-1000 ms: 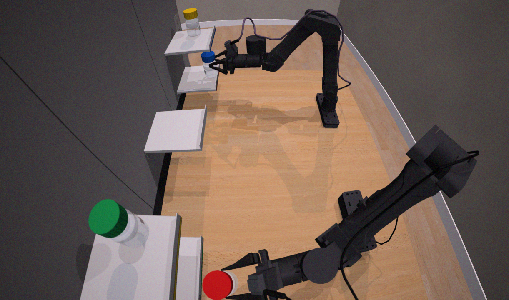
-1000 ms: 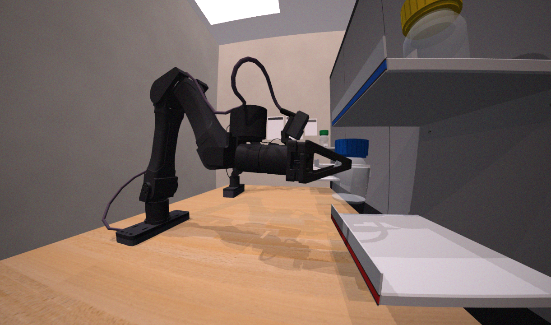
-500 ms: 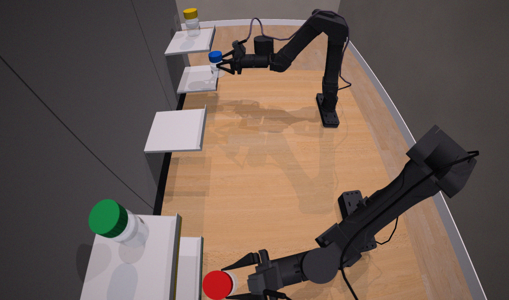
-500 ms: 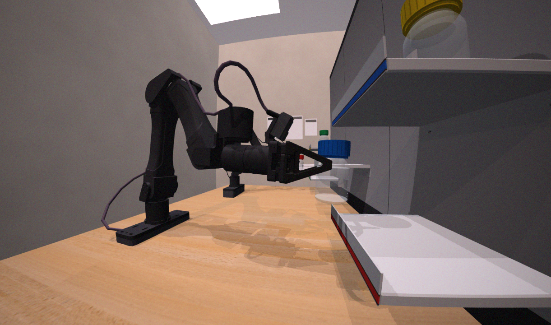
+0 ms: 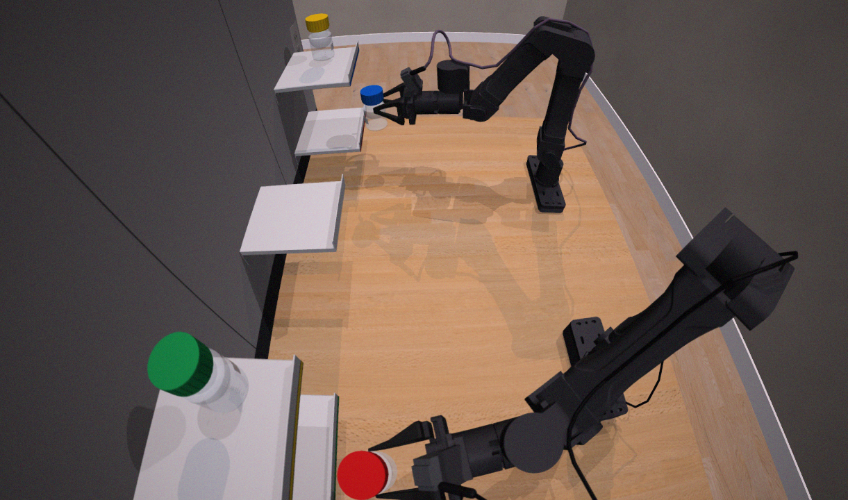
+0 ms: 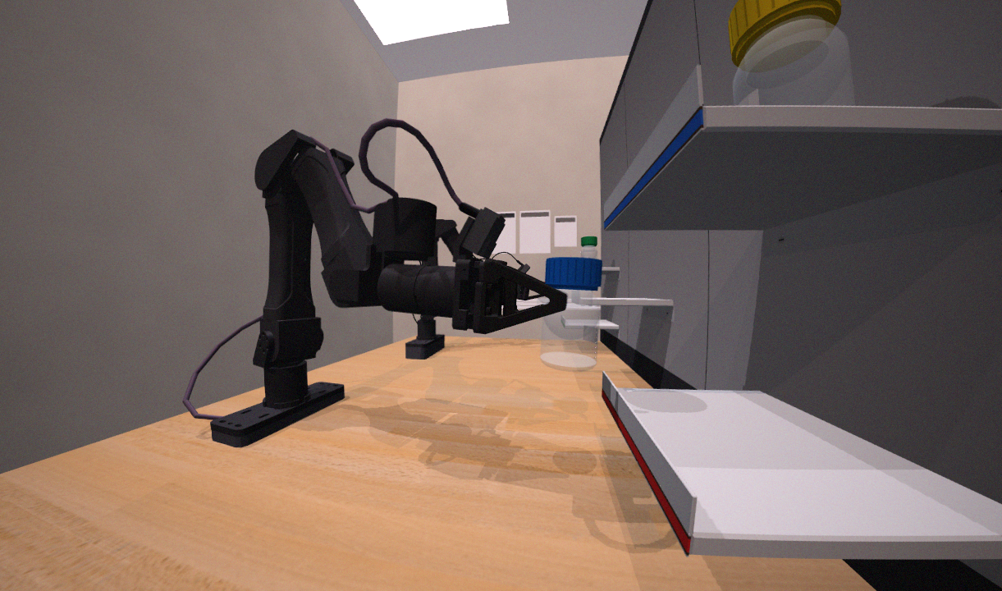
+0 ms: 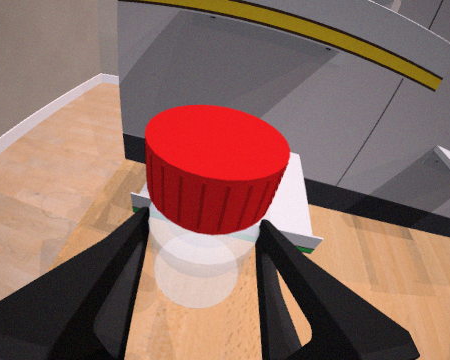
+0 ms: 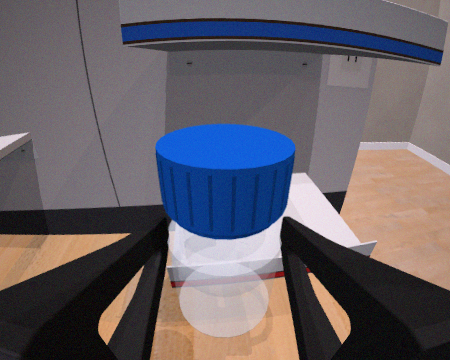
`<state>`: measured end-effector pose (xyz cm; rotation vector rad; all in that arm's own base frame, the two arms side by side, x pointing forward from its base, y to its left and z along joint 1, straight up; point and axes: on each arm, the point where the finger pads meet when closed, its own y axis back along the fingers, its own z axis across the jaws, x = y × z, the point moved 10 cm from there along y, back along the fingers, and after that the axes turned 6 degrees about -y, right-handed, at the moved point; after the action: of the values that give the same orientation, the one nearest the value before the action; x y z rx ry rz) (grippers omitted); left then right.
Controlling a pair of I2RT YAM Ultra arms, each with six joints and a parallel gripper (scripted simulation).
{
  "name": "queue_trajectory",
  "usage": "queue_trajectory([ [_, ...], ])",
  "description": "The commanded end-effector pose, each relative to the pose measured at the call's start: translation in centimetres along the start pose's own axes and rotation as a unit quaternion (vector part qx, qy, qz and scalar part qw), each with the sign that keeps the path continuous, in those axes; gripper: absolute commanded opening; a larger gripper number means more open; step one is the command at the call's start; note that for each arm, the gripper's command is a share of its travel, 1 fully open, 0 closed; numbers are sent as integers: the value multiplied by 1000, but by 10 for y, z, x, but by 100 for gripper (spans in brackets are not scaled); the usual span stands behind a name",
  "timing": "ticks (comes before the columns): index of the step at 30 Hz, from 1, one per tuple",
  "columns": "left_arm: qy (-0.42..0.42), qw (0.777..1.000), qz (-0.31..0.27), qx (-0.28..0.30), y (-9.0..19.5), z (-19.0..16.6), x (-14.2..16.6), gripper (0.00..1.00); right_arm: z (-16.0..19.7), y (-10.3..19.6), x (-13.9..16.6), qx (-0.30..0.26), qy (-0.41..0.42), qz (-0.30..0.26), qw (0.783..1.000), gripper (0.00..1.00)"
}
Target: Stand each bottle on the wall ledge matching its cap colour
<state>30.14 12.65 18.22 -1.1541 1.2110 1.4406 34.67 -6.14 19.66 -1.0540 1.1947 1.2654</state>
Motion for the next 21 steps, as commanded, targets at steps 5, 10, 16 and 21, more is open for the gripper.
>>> queue_trajectory([
  [5,-11,1000,-27,-3,3,1,-12,50,0,17,-16,-6,2,-35,999,49],
  [10,-11,1000,-27,-3,3,1,-12,50,1,24,-16,-8,2,-36,999,49],
  [16,-11,1000,-27,-3,3,1,-12,50,1,27,-19,-10,3,-41,999,49],
  [21,-11,1000,-27,-3,3,1,-12,50,1,31,-17,-10,3,-38,999,49],
])
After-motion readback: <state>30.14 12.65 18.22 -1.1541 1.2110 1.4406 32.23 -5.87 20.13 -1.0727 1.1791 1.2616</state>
